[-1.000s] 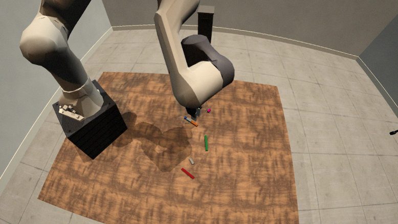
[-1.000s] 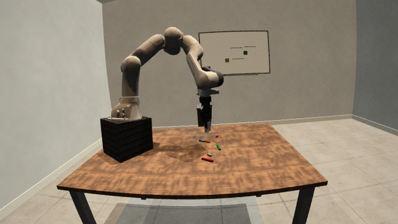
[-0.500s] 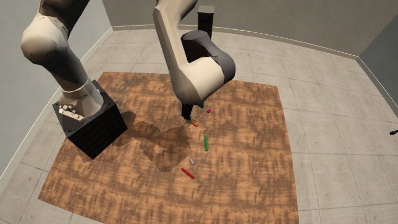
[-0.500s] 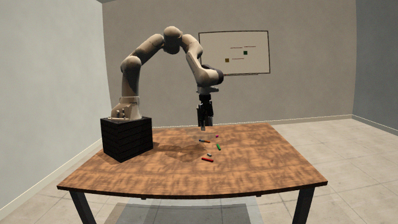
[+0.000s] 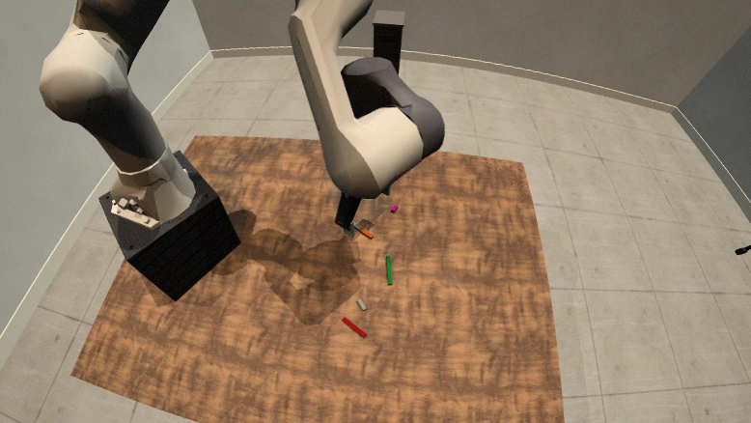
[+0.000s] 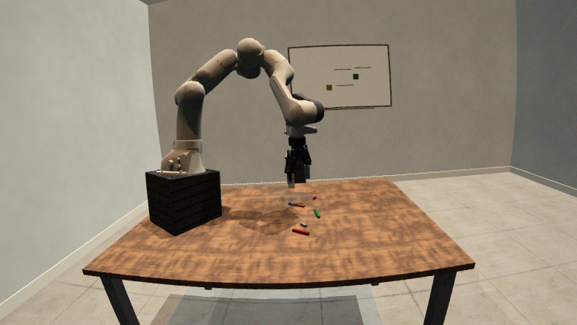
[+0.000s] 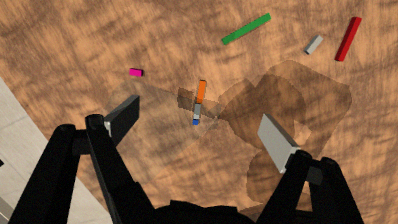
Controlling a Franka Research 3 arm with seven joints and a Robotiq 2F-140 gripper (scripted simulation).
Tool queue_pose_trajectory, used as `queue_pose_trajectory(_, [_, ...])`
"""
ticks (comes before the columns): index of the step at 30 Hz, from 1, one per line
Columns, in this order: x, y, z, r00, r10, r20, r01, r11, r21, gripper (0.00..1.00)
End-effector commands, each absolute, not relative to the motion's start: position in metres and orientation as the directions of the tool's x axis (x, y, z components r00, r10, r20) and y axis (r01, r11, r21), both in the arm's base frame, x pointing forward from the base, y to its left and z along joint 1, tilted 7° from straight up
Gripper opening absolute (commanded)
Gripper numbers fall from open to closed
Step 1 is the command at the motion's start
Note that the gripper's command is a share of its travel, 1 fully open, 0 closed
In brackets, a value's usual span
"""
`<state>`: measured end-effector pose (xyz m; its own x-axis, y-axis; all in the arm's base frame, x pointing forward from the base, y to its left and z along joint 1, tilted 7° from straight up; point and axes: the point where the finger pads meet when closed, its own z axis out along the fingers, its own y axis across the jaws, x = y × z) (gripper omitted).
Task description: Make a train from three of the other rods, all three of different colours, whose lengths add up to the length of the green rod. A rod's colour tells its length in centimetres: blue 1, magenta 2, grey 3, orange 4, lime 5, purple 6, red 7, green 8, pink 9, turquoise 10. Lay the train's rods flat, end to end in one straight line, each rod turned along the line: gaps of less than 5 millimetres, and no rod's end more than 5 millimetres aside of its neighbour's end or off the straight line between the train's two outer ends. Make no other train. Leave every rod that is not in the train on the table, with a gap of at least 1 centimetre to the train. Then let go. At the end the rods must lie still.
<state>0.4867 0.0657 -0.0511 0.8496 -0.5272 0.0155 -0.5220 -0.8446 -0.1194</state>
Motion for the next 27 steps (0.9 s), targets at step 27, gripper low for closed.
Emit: queue_pose_trajectory(27, [0.48,0.059,0.022,0.846,-0.533,0.011,-0.528,-0.841,-0.118,1.0])
